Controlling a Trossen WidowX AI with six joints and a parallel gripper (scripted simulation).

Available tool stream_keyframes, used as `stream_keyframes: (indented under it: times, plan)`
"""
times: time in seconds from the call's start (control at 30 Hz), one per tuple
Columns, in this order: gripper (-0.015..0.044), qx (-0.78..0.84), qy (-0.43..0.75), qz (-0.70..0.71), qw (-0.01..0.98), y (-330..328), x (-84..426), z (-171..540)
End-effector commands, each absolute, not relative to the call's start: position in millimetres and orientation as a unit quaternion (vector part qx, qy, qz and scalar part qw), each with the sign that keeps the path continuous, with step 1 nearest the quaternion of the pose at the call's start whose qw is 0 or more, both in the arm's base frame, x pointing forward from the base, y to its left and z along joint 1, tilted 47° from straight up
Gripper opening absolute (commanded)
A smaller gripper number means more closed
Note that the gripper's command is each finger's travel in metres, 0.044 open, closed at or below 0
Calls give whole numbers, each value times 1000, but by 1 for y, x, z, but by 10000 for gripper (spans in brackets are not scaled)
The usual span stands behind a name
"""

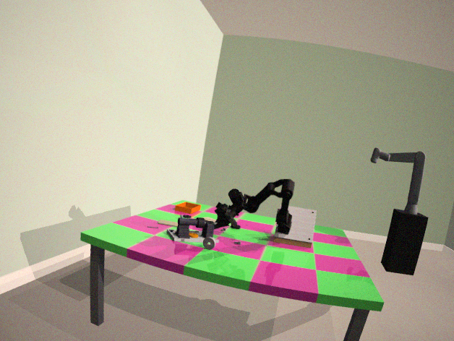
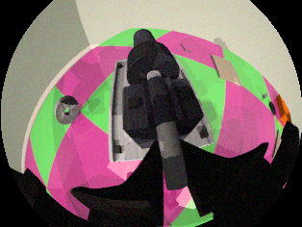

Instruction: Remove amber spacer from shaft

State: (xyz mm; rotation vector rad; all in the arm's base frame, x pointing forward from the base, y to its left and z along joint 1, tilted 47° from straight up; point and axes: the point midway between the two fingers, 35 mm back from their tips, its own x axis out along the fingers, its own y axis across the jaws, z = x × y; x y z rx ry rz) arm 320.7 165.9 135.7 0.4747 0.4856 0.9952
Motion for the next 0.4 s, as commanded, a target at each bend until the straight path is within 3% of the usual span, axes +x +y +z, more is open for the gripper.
stream_keyframes:
  times: [0.0,0.37]
  plan:
    - [26,223,228,468,824,166,321,136]
    - [315,223,228,468,824,166,321,136]
